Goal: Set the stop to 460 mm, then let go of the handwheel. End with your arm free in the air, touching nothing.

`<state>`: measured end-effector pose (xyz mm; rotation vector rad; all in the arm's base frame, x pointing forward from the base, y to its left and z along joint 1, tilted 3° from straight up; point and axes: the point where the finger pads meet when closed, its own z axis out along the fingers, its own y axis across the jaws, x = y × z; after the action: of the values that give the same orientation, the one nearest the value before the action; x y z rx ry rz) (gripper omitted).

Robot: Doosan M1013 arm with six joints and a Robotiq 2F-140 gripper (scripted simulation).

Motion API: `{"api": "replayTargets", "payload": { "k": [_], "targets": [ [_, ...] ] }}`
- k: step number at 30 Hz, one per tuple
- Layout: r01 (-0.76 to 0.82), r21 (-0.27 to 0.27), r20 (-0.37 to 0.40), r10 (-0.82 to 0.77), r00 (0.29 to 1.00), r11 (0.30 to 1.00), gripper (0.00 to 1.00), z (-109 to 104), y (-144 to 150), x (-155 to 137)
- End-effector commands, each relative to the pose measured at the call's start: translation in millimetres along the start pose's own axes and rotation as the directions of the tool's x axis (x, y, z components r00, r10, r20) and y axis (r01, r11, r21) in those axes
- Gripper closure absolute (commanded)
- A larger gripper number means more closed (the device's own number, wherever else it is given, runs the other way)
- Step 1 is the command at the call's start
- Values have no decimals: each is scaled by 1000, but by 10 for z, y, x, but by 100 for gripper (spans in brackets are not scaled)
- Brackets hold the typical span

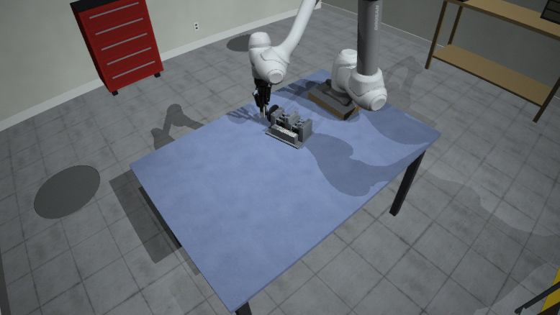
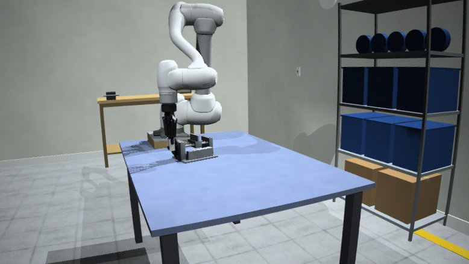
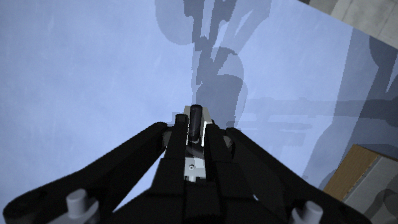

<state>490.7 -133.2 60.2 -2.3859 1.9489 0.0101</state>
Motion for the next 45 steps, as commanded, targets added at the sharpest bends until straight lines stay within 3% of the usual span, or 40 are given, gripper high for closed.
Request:
{"api": "replayTargets", "payload": {
  "k": [1, 28, 37, 45],
  "targets": [
    [1, -1, 0, -1, 1000, 1000, 96, -59, 23, 0],
    [1, -1, 0, -1, 1000, 1000, 96, -250, 356, 0],
    [1, -1, 0, -1, 1000, 1000, 96, -190, 526, 0],
    [1, -1, 0, -1, 1000, 1000, 96, -14, 657, 0]
  ]
}}
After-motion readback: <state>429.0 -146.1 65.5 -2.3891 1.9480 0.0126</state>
